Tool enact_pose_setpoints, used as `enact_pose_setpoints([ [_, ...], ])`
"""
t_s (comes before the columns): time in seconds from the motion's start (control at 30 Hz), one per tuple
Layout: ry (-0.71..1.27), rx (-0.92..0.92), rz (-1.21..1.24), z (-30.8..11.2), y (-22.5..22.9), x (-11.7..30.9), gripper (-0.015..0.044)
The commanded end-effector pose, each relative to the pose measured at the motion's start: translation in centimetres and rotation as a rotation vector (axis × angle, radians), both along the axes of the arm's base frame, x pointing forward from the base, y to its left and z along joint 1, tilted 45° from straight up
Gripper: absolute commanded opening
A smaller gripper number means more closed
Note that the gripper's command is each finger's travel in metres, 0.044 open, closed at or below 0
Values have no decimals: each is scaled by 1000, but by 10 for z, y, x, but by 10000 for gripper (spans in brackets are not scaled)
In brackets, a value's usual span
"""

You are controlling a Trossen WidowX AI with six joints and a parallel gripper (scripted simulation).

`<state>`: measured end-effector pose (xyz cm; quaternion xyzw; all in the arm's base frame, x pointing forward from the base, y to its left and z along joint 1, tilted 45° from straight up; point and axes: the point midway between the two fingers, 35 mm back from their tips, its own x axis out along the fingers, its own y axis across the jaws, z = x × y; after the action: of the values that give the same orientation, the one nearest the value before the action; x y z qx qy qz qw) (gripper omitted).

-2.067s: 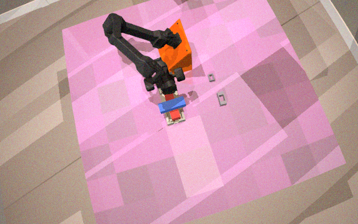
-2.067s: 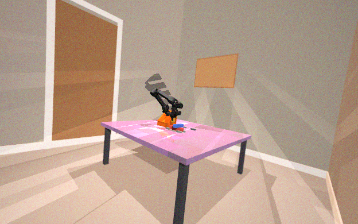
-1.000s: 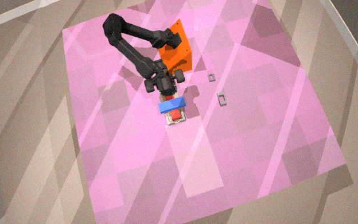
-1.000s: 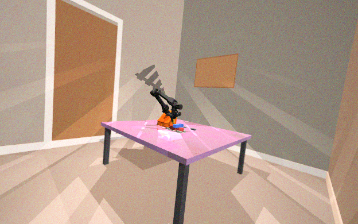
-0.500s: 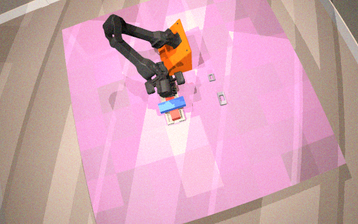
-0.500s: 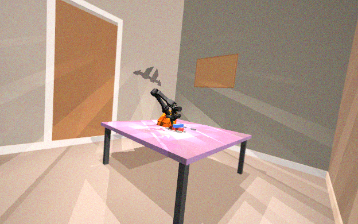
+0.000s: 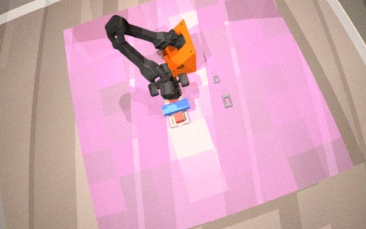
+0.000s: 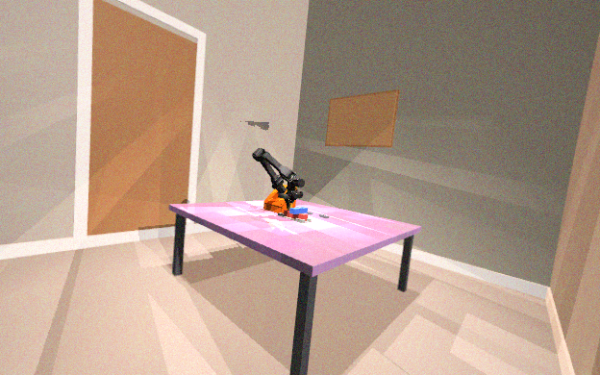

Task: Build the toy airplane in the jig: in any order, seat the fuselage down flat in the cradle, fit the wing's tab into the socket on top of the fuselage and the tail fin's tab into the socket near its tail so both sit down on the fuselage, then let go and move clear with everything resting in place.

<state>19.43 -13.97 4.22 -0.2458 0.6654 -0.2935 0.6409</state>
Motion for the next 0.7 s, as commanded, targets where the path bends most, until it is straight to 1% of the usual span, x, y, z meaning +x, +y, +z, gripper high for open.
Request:
enact_pose_setpoints([
  [0.0,-1,0,0,0,0,0,26],
  [0.3,-1,0,0,0,0,0,260],
  [0.57,-1,0,0,0,0,0,260],
  [0.67,-1,8,1,11,14,5,260],
])
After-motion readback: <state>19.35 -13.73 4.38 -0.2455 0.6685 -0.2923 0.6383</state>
